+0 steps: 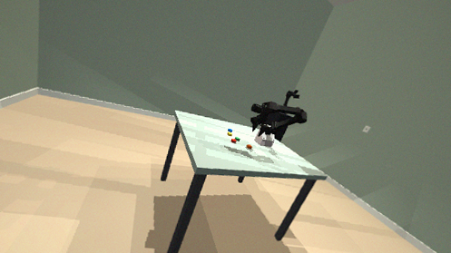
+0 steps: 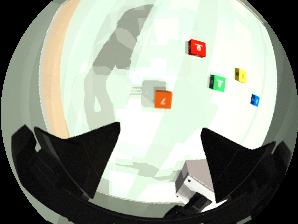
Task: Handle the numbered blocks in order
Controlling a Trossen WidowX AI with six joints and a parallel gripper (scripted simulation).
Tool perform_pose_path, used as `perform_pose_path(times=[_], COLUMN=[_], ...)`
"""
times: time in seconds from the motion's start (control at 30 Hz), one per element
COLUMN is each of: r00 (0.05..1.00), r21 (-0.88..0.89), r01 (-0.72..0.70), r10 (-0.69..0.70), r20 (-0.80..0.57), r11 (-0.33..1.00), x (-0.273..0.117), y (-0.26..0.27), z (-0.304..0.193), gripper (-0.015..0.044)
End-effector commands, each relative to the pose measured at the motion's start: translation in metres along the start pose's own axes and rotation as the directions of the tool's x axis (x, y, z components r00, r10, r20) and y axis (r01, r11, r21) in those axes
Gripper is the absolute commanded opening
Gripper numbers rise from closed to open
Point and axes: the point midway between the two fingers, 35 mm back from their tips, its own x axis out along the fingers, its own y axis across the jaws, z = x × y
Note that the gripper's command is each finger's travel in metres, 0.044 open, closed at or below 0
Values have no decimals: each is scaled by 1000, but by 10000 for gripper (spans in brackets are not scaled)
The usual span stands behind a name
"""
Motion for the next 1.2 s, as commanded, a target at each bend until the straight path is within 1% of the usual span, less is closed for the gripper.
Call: perform_pose_path(times=[0.0, 0.47, 0.63, 0.83, 0.9, 1.17], r00=[1000, 1000, 1000, 1000, 1000, 1000], r21=[6, 6, 4, 2, 2, 2], r01=[-4, -4, -3, -2, -2, -2], r10=[4, 4, 3, 2, 2, 2], r20=[0, 0, 2, 4, 4, 4], r11=[1000, 1000, 1000, 1000, 1000, 1000], x=[0, 0, -5, -2, 0, 0], y=[3, 3, -17, -59, -65, -65], z=[-3, -1, 49, 111, 118, 118], gripper=[400, 400, 400, 400, 400, 400])
